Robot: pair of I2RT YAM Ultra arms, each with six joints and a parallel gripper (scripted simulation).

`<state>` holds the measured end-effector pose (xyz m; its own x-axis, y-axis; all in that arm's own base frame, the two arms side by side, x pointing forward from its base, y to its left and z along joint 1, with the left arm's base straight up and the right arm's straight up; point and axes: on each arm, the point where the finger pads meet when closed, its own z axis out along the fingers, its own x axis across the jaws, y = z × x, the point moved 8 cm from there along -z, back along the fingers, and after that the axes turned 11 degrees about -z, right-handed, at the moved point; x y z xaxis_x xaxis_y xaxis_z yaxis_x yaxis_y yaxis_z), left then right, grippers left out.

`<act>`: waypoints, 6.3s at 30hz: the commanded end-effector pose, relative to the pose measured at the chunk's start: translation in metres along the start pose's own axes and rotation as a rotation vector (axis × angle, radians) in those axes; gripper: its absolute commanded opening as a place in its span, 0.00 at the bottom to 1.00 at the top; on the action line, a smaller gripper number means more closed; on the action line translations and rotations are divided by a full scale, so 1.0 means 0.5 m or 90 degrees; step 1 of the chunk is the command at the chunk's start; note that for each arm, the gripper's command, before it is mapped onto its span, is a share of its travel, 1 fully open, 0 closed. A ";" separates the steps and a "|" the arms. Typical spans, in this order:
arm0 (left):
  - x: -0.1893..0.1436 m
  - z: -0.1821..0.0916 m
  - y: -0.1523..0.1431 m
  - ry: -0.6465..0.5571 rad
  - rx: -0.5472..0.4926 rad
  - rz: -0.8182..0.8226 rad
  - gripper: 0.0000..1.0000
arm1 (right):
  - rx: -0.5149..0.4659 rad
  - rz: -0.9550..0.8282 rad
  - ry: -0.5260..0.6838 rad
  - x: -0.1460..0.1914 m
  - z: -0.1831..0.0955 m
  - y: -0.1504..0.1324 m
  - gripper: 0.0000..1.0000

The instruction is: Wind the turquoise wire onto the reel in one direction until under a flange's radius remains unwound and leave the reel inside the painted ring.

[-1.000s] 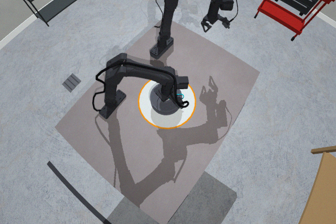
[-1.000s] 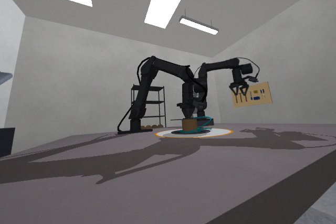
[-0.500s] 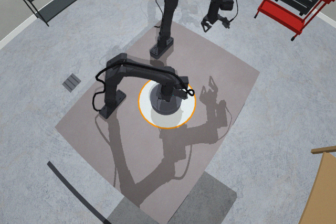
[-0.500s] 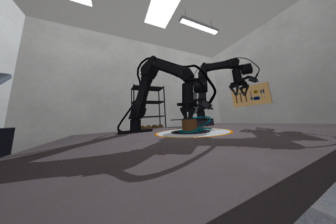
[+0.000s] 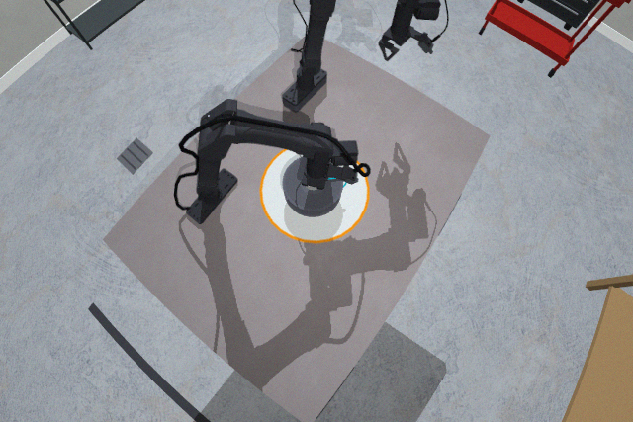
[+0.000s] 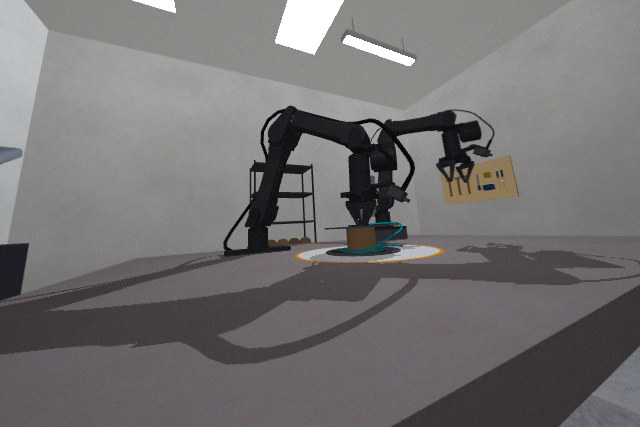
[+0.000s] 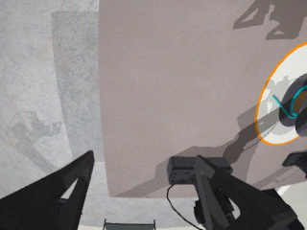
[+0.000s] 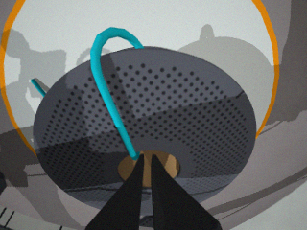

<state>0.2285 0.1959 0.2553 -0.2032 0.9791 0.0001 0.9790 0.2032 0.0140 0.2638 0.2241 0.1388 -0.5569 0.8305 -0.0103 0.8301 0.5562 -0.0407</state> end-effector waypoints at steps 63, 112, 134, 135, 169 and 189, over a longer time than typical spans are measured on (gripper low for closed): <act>-0.006 -0.035 0.004 0.022 -0.032 0.003 1.00 | -0.027 -0.375 -0.001 -0.002 -0.014 0.009 0.03; -0.006 -0.035 0.004 0.022 -0.032 0.003 1.00 | -0.027 -0.375 -0.001 -0.015 -0.184 -0.008 0.20; -0.006 -0.035 0.004 0.022 -0.032 0.003 1.00 | -0.027 -0.375 -0.001 -0.004 -0.173 0.005 0.20; -0.006 -0.035 0.004 0.022 -0.032 0.003 1.00 | -0.027 -0.375 -0.001 -0.004 -0.171 0.006 0.20; -0.006 -0.035 0.004 0.022 -0.032 0.003 1.00 | -0.307 -0.316 -0.042 -0.002 -0.248 0.023 0.00; -0.006 -0.035 0.004 0.022 -0.032 0.003 1.00 | -0.952 -0.162 -0.048 -0.014 -0.504 -0.080 0.00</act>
<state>0.2285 0.1959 0.2553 -0.2032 0.9791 0.0001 0.9790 0.2032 0.0140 0.2433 0.2022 0.3499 -0.7006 0.6738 -0.2350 0.1389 0.4517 0.8813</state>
